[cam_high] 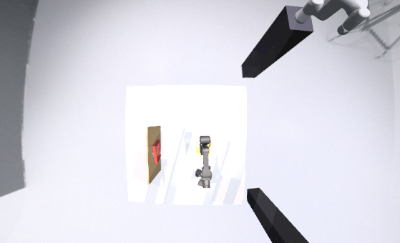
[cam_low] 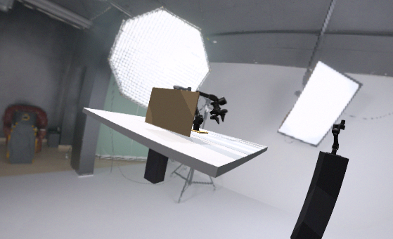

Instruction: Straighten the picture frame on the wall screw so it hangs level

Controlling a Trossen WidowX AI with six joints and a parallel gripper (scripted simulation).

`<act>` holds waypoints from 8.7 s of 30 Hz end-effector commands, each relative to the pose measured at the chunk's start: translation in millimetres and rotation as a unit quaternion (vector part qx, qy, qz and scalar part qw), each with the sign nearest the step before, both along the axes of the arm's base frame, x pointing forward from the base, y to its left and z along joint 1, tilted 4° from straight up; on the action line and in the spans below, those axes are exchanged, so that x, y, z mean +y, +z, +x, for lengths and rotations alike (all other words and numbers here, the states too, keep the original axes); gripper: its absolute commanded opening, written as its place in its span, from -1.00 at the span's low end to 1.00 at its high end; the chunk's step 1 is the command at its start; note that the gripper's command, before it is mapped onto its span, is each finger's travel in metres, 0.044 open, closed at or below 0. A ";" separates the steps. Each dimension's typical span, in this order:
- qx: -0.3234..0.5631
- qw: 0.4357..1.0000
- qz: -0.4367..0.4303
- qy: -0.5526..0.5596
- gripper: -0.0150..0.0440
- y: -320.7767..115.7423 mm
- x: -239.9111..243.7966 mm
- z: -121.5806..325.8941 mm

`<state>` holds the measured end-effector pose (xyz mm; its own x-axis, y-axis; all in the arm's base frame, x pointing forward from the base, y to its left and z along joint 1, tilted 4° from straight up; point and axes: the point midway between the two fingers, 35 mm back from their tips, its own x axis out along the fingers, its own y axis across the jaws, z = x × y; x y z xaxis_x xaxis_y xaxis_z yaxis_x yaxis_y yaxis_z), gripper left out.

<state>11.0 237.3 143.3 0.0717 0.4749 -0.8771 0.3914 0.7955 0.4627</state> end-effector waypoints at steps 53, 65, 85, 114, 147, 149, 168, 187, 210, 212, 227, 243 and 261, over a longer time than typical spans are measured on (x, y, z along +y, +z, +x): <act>-0.542 0.711 0.107 -0.434 0.39 98.5 -213.8 185.0; -0.542 0.711 0.107 -0.434 0.39 98.5 -213.8 185.0; -0.542 0.711 0.107 -0.434 0.39 98.5 -213.8 185.0; -0.542 0.711 0.107 -0.434 0.39 98.5 -213.8 185.0; -0.545 0.709 0.108 -0.433 0.39 61.1 -215.9 264.1; -0.545 0.709 0.108 -0.433 0.39 63.0 -215.7 270.4; -0.547 0.708 0.109 -0.433 0.39 61.4 -219.8 341.2; -0.548 0.708 0.109 -0.433 0.39 63.0 -220.3 357.4; -0.548 0.707 0.110 -0.433 0.39 62.7 -221.7 380.9; -0.548 0.707 0.110 -0.433 0.39 62.7 -221.7 380.9; -0.548 0.707 0.110 -0.433 0.39 62.7 -221.7 380.9; -0.548 0.707 0.110 -0.433 0.12 63.1 -221.4 381.2; -0.548 0.707 0.110 -0.433 -0.49 63.1 -221.4 381.1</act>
<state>391.8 15.3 206.0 0.9986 -0.0502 0.0183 -0.0005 0.3334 0.9428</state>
